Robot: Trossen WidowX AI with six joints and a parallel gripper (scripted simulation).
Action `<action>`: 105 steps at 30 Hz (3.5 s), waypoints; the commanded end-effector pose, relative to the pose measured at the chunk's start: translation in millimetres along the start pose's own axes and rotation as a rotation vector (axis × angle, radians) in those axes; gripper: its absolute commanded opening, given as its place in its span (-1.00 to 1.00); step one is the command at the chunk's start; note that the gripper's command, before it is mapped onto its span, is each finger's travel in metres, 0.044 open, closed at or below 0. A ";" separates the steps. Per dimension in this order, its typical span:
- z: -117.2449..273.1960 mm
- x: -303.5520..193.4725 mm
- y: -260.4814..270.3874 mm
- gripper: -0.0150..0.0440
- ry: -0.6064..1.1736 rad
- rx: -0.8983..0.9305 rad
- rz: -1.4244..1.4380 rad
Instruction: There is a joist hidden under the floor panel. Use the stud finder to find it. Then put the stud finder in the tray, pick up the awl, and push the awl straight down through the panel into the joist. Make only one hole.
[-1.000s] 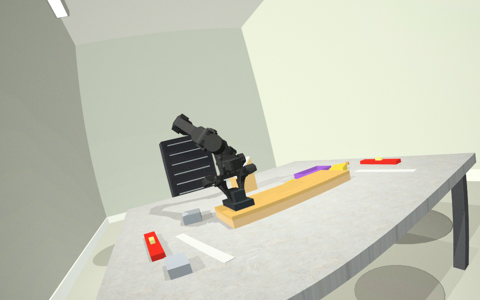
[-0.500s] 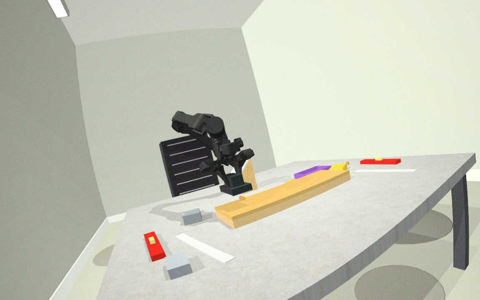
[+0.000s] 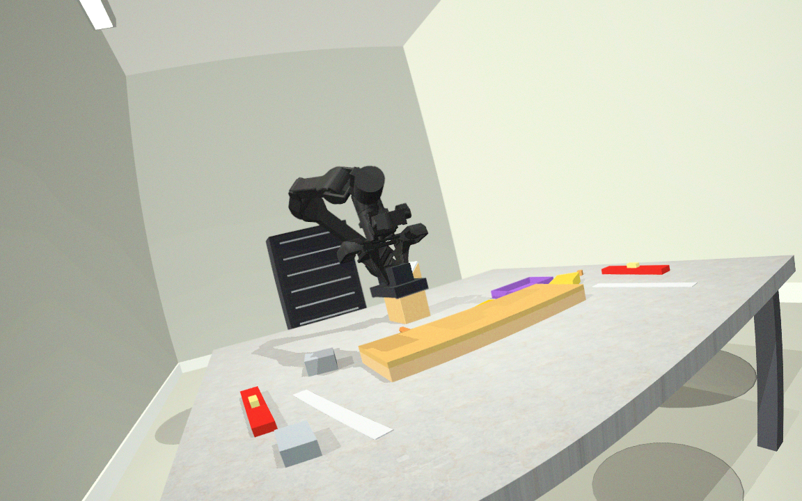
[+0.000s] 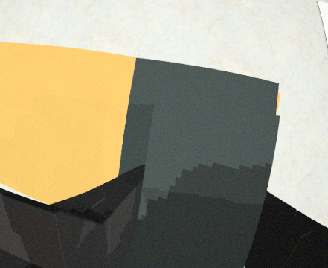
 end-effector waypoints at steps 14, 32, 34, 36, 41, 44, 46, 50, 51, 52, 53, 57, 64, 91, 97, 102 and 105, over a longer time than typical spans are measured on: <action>5.1 37.2 155.6 -0.49 -0.068 0.201 0.392; 21.0 2.4 325.4 -0.49 -0.088 0.352 0.829; 22.5 -6.1 342.6 -0.49 -0.087 0.364 0.878; 23.7 -15.4 359.3 -0.49 -0.085 0.375 0.926; 25.9 -41.9 398.7 -0.49 -0.078 0.399 1.047; 26.3 -59.9 420.3 -0.49 -0.071 0.411 1.118; 26.2 -72.6 433.9 -0.49 -0.066 0.417 1.166; 24.7 -99.8 458.9 -0.49 -0.054 0.426 1.260; 24.1 -106.9 464.7 -0.49 -0.050 0.428 1.284; 23.4 -114.0 470.3 -0.49 -0.046 0.429 1.307; 22.6 -121.3 475.6 -0.49 -0.042 0.430 1.330; 18.3 -149.9 494.2 -0.49 -0.025 0.432 1.418; 10.5 -156.2 497.9 -0.49 -0.022 0.431 1.433; -61.1 -176.4 499.3 -0.49 -0.021 0.428 1.433; -67.2 -178.2 499.3 -0.49 -0.021 0.427 1.433; -74.8 -180.5 499.3 -0.49 -0.021 0.427 1.433; -79.0 -181.9 499.2 -0.49 -0.021 0.427 1.433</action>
Point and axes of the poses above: the point midway between the two fingers, 35 mm back from their tips, its own z axis back along the fingers, its own y axis across the jaws, x = y × z, the point moved 4 cm from there along z, back along the fingers, and after that the axes turned 2 degrees about z, right-handed, at the moved point
